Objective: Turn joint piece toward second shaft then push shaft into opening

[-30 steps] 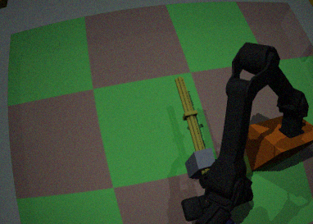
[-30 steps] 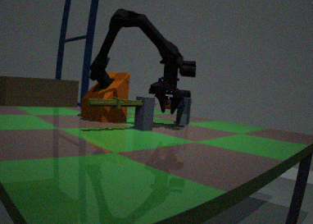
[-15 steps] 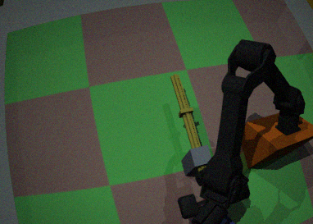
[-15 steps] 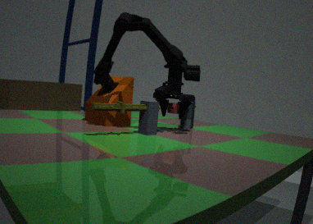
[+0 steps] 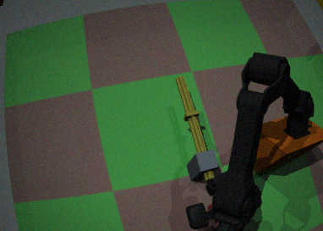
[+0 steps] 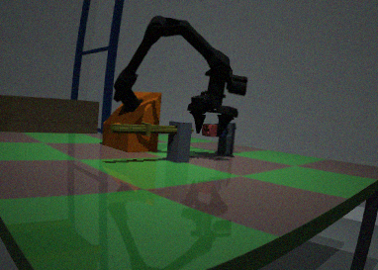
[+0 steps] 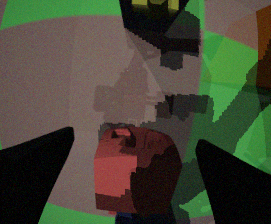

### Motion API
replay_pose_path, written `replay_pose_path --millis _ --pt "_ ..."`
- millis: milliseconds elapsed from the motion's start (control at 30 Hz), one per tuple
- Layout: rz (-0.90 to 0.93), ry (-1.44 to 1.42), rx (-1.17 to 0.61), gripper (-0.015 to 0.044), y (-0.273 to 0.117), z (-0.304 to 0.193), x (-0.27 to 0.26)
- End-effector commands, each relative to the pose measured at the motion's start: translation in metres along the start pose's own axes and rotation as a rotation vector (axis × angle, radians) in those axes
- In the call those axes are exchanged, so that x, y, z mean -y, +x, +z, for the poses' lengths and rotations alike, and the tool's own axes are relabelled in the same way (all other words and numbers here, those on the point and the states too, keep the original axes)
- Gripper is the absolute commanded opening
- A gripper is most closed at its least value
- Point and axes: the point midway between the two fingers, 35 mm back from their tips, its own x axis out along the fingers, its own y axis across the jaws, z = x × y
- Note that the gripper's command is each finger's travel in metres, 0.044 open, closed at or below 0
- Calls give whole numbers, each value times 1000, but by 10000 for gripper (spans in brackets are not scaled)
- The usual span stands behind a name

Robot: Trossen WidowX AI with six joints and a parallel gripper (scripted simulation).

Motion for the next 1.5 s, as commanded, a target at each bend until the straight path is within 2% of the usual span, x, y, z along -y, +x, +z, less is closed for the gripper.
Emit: replay_pose_path --millis 0,267,1467 --pt "4 1 51 440 -5 1 0" --pt "3 -49 45 440 -10 1 -1" --pt "77 -1269 -96 440 -117 19 -3"
